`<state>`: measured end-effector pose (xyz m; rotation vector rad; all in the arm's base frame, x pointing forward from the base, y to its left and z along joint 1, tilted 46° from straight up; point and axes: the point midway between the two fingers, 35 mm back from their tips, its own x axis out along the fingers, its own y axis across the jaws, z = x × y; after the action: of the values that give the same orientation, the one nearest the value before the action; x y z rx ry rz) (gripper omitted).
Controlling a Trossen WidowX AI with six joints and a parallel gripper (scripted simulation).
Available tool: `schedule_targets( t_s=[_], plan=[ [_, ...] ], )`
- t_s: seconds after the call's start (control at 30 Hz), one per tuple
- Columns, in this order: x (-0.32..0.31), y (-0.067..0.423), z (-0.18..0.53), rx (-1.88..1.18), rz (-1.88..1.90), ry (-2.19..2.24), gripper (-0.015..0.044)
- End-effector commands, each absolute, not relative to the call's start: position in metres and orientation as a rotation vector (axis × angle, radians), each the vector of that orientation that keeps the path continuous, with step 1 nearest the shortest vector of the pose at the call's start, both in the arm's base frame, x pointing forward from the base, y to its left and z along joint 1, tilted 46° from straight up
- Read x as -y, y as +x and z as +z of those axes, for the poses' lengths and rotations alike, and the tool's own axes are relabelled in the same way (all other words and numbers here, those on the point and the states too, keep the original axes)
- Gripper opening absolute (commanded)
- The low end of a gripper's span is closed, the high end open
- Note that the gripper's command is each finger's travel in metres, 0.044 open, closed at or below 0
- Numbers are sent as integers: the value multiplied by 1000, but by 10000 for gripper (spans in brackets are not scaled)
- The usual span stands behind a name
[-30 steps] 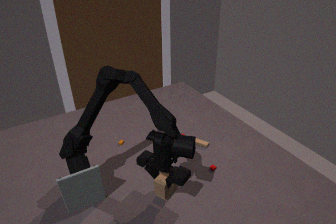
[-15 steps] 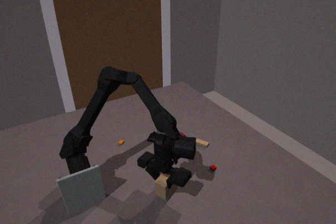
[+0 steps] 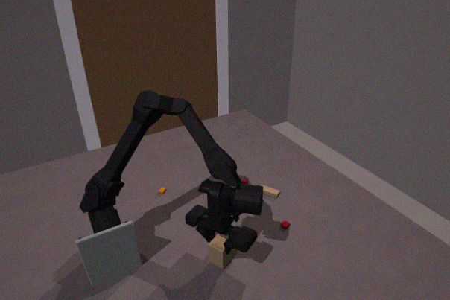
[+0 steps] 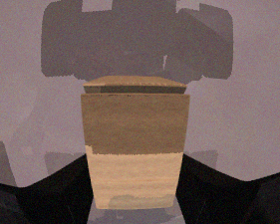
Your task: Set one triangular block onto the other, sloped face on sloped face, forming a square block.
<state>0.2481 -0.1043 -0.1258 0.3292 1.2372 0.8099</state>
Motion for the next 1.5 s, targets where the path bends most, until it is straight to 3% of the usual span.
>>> schedule_targets(
  t_s=[0.0,1.43,1.47],
  plan=[
    [102,249,-127,-1235,808,334,0],
    [100,250,-129,-1234,806,339,0],
    [101,250,-129,-1235,806,336,26]
  ],
)
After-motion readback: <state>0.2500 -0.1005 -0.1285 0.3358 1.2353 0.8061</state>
